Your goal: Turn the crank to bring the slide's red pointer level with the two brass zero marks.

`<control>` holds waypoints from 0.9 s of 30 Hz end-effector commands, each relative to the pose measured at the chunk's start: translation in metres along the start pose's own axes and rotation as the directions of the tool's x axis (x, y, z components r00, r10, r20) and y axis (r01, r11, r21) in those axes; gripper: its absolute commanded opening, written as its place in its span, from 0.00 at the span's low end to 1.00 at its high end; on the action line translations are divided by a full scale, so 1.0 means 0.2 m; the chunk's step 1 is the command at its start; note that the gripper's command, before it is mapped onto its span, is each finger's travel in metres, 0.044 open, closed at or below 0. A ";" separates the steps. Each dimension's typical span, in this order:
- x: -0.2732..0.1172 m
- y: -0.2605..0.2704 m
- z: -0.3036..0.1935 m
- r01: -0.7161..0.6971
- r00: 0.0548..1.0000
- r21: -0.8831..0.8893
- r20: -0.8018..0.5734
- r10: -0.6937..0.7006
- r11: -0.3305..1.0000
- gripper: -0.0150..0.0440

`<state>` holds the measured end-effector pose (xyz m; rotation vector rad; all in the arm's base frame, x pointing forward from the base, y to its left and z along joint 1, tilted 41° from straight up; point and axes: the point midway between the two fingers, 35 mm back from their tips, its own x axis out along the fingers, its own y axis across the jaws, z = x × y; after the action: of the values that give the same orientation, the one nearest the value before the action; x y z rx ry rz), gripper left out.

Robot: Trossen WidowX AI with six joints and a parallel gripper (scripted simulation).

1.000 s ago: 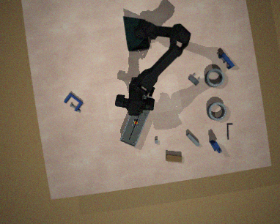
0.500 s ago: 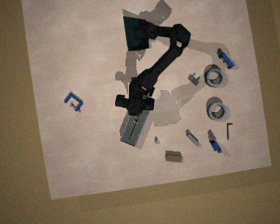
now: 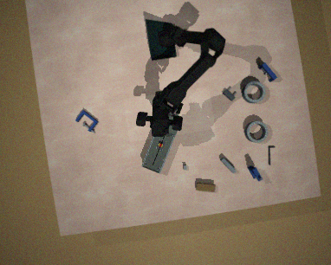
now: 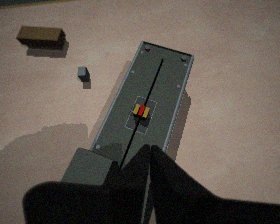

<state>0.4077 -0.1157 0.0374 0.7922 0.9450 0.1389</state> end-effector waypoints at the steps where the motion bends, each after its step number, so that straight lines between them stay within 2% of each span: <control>1: 0.00 0.00 0.00 0.001 1.000 0.000 0.000 -0.001 1.000 0.25; 11: 0.00 0.00 0.00 0.000 1.000 0.000 0.000 0.000 1.000 0.25; 27: 0.00 0.00 0.00 0.000 1.000 0.000 0.000 0.000 1.000 0.97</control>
<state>0.4077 -0.1157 0.0375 0.7929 0.9447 0.1392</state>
